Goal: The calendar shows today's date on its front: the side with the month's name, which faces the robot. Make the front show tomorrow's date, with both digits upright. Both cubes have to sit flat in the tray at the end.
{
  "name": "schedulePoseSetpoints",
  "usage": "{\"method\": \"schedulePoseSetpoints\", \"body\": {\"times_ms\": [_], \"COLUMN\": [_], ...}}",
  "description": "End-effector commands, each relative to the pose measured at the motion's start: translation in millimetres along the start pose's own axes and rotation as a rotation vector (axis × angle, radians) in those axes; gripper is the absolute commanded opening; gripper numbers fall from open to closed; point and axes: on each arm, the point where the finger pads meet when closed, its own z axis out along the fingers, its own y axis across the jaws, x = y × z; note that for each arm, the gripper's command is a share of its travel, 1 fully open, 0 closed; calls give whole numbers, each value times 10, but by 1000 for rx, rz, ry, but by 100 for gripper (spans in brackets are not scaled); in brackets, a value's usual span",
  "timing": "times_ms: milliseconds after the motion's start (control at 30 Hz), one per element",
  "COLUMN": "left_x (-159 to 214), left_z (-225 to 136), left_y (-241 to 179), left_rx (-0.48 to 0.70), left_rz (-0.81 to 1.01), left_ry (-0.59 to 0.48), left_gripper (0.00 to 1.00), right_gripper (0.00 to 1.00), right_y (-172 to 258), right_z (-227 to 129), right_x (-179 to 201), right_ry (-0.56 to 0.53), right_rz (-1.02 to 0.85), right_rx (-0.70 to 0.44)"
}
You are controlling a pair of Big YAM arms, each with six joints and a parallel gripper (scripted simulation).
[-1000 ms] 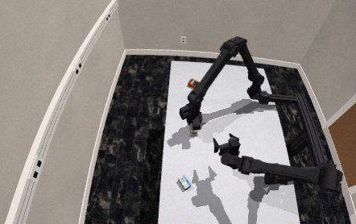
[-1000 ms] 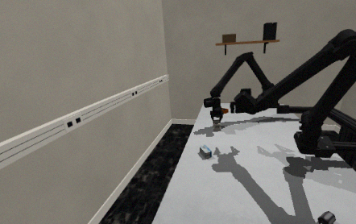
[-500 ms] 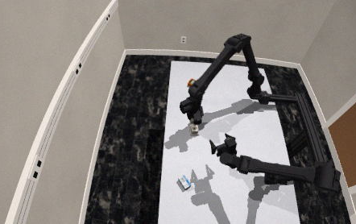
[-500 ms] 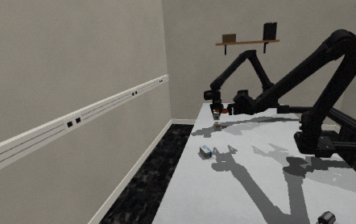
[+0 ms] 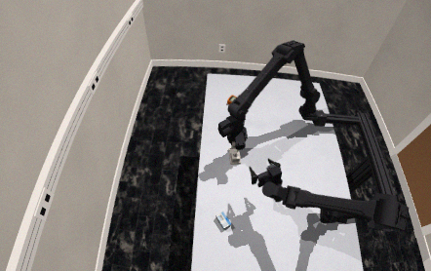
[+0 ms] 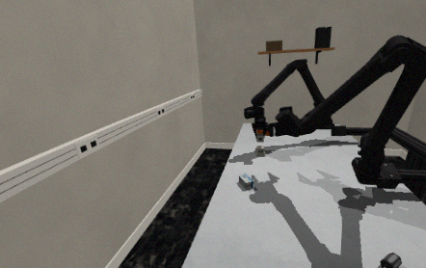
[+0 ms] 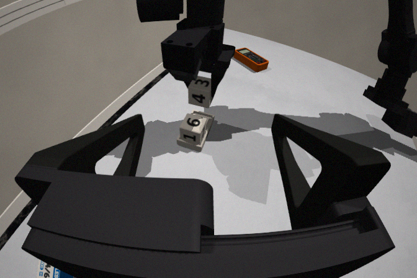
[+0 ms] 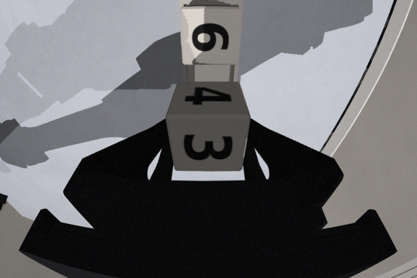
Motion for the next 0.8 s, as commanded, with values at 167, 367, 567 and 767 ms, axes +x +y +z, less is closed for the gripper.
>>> {"method": "schedulePoseSetpoints", "body": {"times_ms": [167,367,567,767], "left_x": [-281,-289,-298,-265], "left_z": [143,161,240,641], "left_y": [247,230,218,240], "left_rx": [-22,-17,-4,44], "left_rz": [24,34,58,88], "left_ry": [-56,-56,-57,-56], "left_gripper": [100,100,100,100], "right_gripper": [40,40,40,40], "right_y": [-227,-245,-297,-238], "right_z": [-216,-169,-134,-6], "right_x": [108,445,530,700], "right_ry": [-36,-51,-60,-51], "right_rz": [227,499,660,924], "right_rx": [42,32,31,18]}}
